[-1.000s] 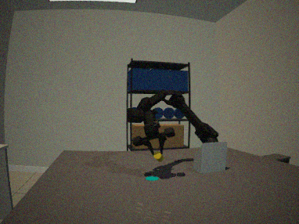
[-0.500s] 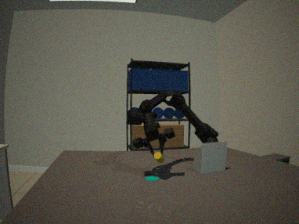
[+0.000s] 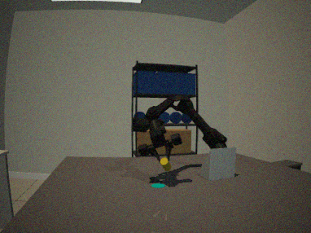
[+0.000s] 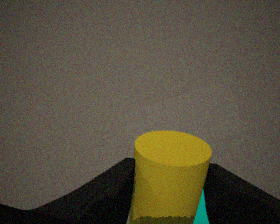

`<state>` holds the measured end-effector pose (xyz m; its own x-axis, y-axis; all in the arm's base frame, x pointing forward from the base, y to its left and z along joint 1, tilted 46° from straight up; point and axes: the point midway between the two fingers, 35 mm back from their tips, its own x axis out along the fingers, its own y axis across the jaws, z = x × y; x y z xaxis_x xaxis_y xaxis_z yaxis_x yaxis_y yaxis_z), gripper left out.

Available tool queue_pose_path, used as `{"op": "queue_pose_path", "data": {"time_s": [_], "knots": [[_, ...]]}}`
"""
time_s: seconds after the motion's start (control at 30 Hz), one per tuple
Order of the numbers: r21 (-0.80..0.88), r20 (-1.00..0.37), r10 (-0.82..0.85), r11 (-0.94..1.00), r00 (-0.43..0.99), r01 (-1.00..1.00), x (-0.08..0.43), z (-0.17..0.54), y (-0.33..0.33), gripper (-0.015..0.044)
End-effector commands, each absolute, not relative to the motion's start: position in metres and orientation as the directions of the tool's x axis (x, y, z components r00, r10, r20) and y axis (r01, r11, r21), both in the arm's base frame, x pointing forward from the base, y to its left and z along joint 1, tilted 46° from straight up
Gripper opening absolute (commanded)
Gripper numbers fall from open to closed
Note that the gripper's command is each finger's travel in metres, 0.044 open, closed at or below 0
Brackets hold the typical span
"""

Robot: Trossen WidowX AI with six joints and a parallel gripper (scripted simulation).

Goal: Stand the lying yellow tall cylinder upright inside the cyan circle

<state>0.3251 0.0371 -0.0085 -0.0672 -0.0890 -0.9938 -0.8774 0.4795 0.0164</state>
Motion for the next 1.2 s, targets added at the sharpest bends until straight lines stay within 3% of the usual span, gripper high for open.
{"op": "queue_pose_path", "data": {"time_s": [0.0, 1.17], "knots": [[0.021, -0.997, -0.057, 0.47, -0.054, -0.882, 0.3243, -0.0074, 0.039, 0.0105], [0.017, -0.983, 0.175, 0.428, 0.064, -0.904, 0.3266, -0.0027, 0.0373, 0.0105]]}}
